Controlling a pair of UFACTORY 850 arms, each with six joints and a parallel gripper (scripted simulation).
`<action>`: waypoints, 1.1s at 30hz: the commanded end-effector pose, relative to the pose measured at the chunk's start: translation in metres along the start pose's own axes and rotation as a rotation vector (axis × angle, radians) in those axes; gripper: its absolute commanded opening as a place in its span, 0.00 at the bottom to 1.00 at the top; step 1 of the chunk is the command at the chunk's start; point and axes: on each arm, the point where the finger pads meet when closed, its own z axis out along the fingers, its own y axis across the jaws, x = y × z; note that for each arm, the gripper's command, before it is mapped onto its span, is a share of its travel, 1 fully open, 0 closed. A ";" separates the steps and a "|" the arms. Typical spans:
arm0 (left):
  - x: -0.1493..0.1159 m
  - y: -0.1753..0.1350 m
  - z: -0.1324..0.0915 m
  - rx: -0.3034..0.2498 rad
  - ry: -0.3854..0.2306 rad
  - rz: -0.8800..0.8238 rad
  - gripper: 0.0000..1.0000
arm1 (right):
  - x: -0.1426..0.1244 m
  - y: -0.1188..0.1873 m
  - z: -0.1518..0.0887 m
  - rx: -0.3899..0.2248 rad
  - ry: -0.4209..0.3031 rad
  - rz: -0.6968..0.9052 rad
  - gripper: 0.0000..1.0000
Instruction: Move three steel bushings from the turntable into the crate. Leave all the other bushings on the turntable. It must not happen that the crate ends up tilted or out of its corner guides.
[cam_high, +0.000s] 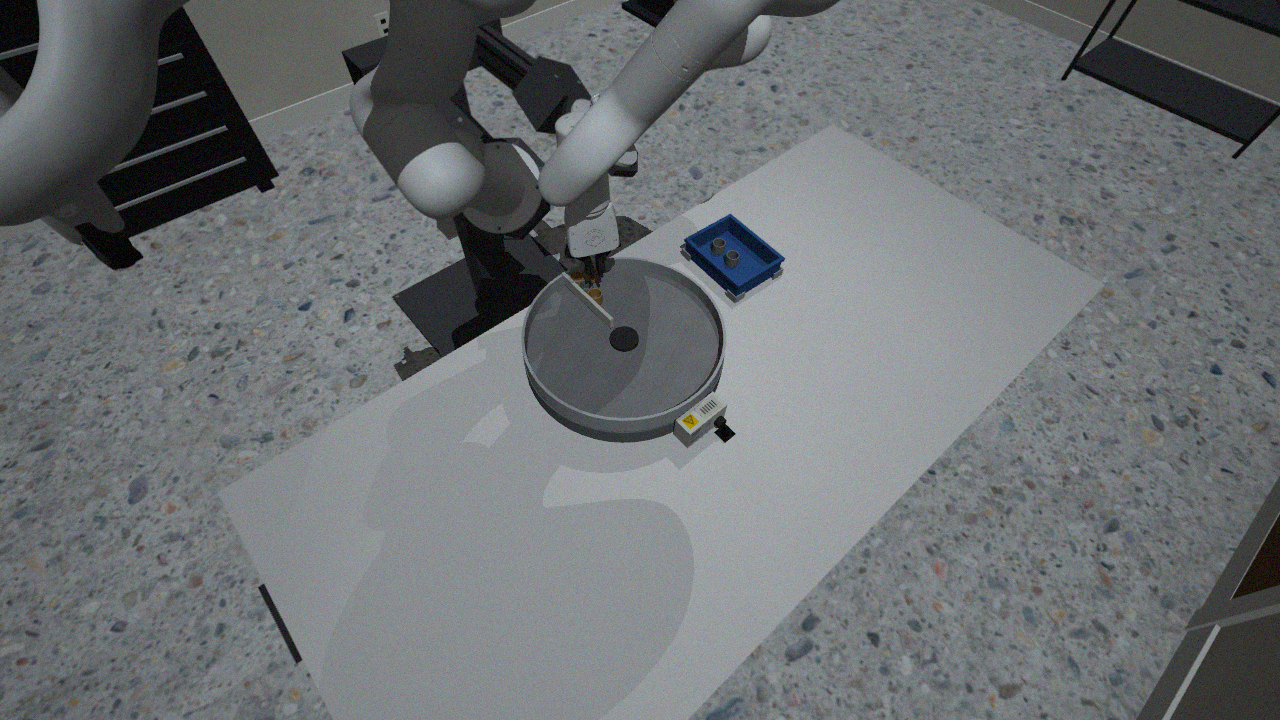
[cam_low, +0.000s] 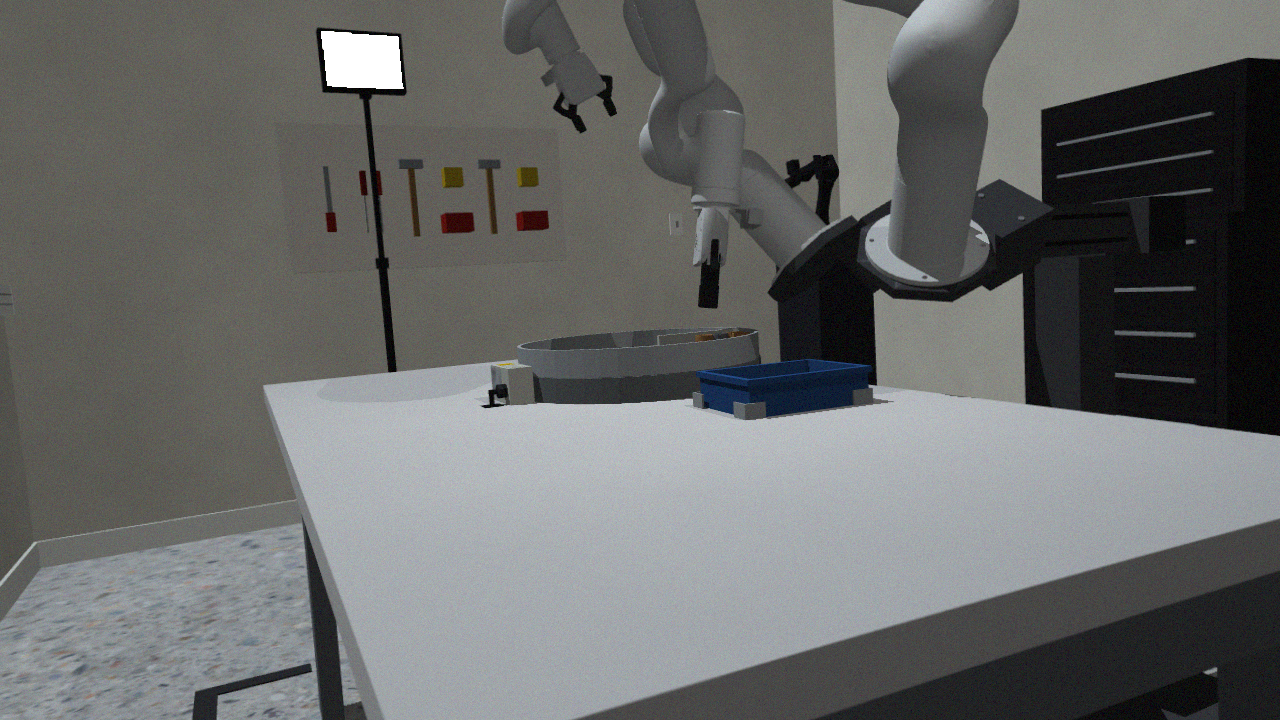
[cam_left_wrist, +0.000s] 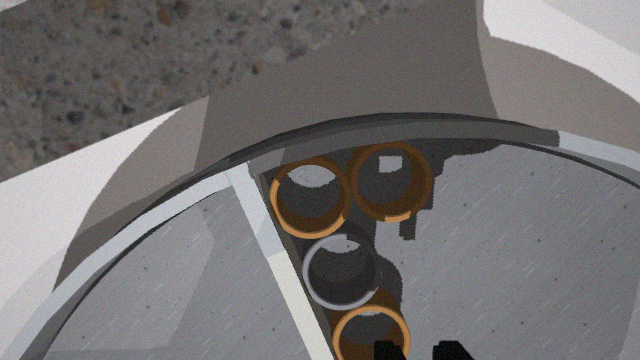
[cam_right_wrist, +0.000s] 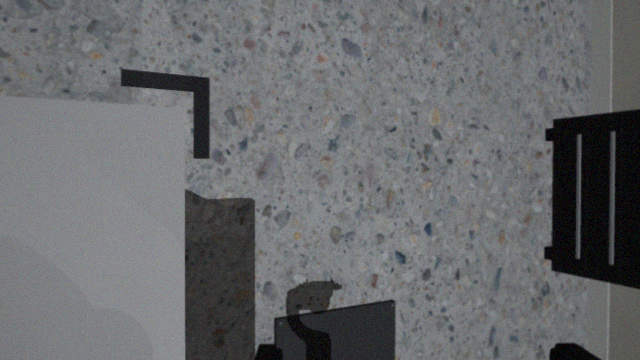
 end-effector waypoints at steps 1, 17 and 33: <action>-0.001 0.003 0.003 0.006 -0.168 -0.011 0.13 | 0.000 0.000 -0.001 0.000 0.002 0.000 1.00; -0.006 0.006 0.009 -0.002 -0.486 -0.013 0.13 | 0.000 0.000 -0.001 0.000 0.002 0.000 1.00; -0.007 0.006 0.010 0.000 -0.572 -0.013 0.13 | 0.000 0.000 -0.001 0.000 0.002 0.000 1.00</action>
